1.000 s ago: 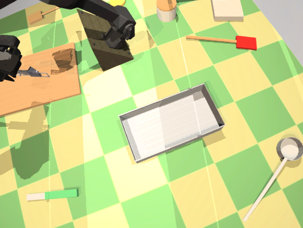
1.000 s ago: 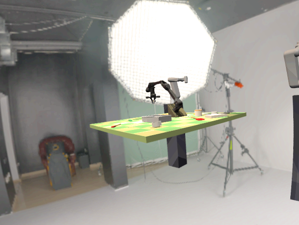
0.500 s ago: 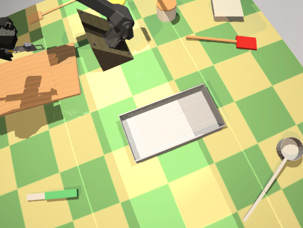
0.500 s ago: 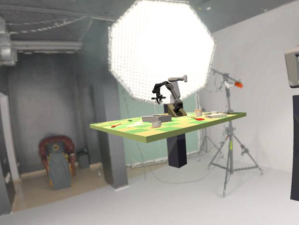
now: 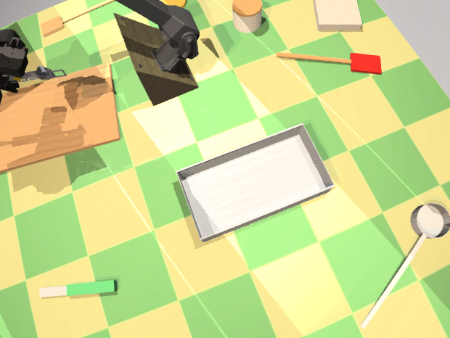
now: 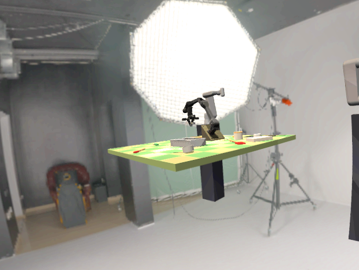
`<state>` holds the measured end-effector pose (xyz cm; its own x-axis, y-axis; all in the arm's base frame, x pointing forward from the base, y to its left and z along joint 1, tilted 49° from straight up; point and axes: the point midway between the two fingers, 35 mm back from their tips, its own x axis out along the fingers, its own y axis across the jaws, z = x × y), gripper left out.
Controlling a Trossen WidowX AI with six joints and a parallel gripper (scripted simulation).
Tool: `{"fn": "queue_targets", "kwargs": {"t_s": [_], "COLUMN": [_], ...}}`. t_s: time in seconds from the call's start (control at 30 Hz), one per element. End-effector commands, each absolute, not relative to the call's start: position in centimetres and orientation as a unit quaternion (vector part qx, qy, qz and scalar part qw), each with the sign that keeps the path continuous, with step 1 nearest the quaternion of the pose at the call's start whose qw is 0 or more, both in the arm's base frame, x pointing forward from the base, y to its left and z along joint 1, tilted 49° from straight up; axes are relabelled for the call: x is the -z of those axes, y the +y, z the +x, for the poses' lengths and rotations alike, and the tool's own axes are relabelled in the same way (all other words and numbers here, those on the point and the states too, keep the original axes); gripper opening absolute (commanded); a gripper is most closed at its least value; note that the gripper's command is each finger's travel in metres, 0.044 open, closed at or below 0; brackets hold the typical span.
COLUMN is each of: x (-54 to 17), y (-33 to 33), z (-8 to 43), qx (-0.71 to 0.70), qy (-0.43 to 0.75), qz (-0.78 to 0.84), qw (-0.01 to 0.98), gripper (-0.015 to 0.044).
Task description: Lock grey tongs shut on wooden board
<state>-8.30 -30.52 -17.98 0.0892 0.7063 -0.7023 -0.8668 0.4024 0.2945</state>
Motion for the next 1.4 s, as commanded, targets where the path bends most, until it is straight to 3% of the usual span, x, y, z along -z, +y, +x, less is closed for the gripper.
{"fn": "queue_targets", "kwargs": {"t_s": [0.0,1.37], "x": [18.1,20.3], "y": [-31.1,-31.5], "z": [-8.3,-7.5], "qx": [-0.537,-0.493], "qy": [0.431,0.614], "qz": [-0.12,-0.275], "qw": [0.715,0.552], "gripper": [-0.015,-0.015]}}
